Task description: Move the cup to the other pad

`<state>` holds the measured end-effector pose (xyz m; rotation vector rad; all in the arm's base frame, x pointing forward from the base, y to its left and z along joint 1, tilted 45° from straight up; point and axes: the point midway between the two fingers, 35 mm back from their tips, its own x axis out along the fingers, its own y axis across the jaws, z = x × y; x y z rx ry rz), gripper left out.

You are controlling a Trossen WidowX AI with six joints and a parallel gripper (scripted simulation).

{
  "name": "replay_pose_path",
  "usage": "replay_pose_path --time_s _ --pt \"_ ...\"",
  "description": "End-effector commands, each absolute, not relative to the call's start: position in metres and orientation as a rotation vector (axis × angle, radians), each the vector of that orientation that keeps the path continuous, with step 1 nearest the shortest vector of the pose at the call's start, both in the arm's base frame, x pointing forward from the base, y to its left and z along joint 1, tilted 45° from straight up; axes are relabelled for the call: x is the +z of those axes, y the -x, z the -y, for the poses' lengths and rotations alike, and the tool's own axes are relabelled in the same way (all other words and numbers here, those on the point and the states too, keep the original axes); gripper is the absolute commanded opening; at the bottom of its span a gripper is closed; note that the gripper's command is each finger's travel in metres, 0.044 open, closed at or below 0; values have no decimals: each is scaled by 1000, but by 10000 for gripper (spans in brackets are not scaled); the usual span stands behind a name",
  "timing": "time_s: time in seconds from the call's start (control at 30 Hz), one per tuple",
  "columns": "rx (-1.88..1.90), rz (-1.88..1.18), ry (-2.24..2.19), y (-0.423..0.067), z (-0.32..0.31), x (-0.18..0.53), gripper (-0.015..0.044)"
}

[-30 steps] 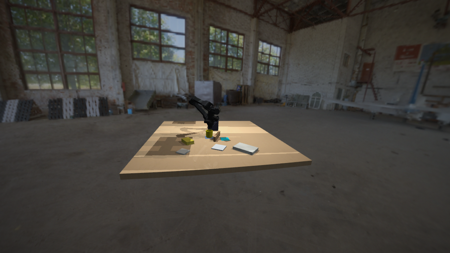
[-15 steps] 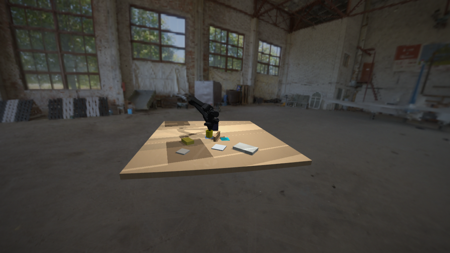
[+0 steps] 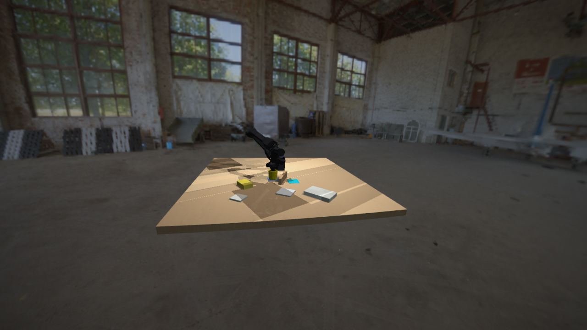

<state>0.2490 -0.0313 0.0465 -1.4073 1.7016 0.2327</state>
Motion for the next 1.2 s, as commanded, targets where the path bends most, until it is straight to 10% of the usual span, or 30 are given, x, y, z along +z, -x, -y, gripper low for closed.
replay_pose_path --time_s 0.0,1.17 --pt "240 -1712 1418 -246 34 43 166" --pt "235 -1704 1408 -249 29 48 0"
